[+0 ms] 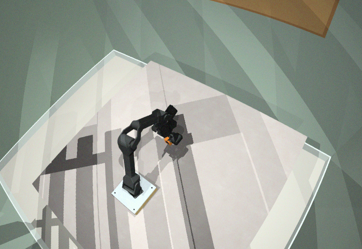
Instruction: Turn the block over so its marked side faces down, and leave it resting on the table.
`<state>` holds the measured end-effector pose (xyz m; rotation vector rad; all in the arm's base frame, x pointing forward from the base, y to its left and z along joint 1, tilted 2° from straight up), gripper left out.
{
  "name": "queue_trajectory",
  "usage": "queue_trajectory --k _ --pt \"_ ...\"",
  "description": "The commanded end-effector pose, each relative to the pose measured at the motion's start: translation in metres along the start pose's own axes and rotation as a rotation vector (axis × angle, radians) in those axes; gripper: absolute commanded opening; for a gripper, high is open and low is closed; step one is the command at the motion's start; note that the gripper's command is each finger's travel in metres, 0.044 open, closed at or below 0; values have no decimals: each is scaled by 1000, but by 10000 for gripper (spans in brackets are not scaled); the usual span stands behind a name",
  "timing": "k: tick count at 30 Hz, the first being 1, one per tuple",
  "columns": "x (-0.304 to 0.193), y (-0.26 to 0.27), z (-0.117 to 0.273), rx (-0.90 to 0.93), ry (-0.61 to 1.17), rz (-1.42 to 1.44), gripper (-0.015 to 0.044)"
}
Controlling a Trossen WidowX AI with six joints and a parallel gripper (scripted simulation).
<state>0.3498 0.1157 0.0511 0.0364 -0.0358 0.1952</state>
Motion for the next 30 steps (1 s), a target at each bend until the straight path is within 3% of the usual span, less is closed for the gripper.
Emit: queue_trajectory --k 1,3,7,14,30 --pt "-1 0 0 3 2 -2 38" --pt "0 0 10 2 2 -2 0" --pt "0 0 29 2 2 -2 0" --pt "0 0 29 2 -8 -2 0" --pt "-3 1 20 -7 -249 3 0"
Point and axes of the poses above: the point midway between the two fingers, 35 mm back from their tips, its own z axis back along the fingers, its own y axis across the jaws, x = y × z, the point moved 2 cm from there along z, back along the fingers, and after that the axes turned 1 degree about z, right-handed, at the moved point
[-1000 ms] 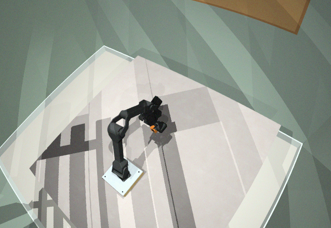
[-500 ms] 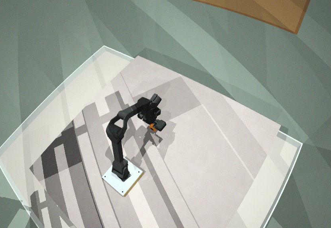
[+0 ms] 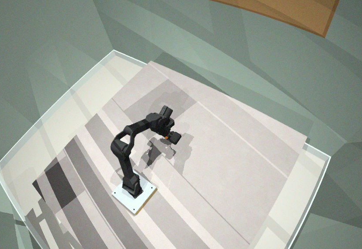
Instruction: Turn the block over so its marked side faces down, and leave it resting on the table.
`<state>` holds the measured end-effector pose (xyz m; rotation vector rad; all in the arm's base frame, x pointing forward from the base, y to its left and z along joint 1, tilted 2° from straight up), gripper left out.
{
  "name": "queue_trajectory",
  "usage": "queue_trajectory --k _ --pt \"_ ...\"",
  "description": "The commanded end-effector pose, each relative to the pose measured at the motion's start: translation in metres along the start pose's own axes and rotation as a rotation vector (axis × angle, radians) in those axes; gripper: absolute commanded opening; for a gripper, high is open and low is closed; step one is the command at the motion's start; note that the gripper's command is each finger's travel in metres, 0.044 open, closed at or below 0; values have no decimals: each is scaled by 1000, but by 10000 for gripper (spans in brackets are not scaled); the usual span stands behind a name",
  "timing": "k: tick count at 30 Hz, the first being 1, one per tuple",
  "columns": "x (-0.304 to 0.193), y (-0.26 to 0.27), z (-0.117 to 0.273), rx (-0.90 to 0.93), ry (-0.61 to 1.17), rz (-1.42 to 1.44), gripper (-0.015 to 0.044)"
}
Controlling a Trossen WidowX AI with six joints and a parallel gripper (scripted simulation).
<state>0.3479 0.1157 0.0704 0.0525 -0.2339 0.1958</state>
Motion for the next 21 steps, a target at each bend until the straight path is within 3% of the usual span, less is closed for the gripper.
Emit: queue_trajectory --k 1,21 --pt "-2 0 1 -5 -66 -1 0" --pt "-14 0 1 -5 -316 -8 0"
Point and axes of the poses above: the point midway between the two fingers, 35 mm back from their tips, its own z axis back along the fingers, its own y axis across the jaws, x = y × z, the point moved 2 cm from there along z, back along the fingers, and after that the axes turned 1 degree about z, right-handed, at the moved point
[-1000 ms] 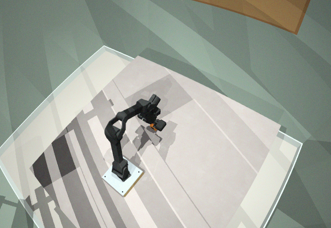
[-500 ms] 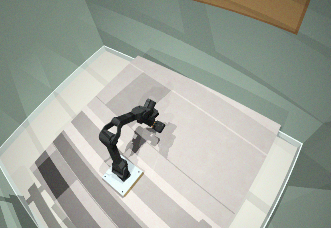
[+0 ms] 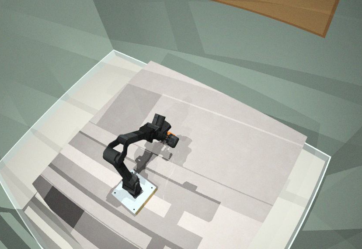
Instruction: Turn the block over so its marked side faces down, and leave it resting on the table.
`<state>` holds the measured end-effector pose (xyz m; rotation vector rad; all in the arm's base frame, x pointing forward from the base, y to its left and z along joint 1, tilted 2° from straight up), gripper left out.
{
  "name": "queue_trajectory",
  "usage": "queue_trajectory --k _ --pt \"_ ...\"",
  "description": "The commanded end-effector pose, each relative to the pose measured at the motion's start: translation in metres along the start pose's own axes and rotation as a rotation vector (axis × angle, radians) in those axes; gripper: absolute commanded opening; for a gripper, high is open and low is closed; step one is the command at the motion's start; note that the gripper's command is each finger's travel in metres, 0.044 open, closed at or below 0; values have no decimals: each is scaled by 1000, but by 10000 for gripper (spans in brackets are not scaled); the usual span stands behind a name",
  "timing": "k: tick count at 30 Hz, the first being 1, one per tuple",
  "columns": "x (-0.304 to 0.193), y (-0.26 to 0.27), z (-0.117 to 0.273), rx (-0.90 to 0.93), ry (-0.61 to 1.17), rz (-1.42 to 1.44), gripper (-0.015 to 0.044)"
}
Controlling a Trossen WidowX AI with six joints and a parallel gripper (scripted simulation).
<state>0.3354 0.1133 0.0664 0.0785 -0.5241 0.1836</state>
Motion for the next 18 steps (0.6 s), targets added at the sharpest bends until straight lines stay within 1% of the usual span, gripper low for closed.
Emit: queue_trajectory --k 1,18 --pt "0 0 2 -3 -28 -3 0" --pt "-8 2 -31 -10 -278 6 0"
Point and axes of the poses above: the point midway between the two fingers, 35 mm back from their tips, its own z axis back along the fingers, its own y axis across the jaws, x = y × z, the point moved 2 cm from there along z, back along the fingers, and after that the axes turned 1 degree about z, right-handed, at the moved point
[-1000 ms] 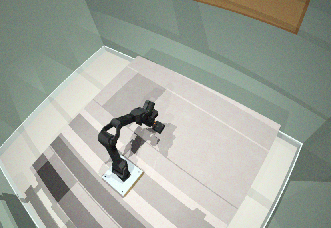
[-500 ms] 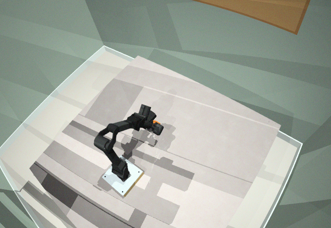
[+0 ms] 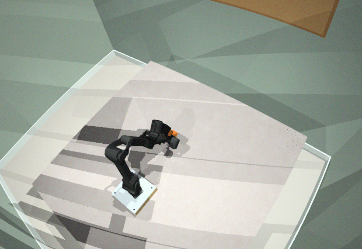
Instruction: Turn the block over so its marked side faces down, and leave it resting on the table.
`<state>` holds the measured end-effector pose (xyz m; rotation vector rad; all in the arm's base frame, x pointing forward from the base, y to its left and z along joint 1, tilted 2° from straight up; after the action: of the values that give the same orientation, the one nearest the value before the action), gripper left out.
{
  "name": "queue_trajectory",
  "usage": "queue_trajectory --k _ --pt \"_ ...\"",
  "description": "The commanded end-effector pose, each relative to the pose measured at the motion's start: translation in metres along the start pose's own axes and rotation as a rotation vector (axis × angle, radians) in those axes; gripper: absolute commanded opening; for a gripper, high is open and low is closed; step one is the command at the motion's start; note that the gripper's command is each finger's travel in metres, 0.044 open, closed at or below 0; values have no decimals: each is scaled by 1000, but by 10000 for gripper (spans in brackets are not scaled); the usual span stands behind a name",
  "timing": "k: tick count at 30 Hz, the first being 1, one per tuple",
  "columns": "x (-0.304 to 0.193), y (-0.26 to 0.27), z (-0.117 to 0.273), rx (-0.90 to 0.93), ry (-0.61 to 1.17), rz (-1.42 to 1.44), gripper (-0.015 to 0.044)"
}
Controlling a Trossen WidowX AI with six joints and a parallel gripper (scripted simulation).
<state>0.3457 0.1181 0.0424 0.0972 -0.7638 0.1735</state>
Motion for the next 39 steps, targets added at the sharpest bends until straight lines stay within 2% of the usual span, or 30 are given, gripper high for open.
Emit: queue_trajectory --k 1,17,37,39 --pt "-8 0 -4 -5 -53 7 0" --pt "-24 -2 4 -9 -292 -1 0" --pt "-24 -2 7 -9 -332 -2 0" --pt "-24 -2 7 -9 -332 -2 53"
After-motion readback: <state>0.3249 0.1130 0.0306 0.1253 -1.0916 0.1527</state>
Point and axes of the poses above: the point midway between the two fingers, 35 mm back from their tips, its own z axis back along the fingers, its own y axis across the jaws, x = y × z, the point moved 2 cm from there along z, back along the fingers, and after that the axes turned 1 degree about z, right-handed, at the moved point
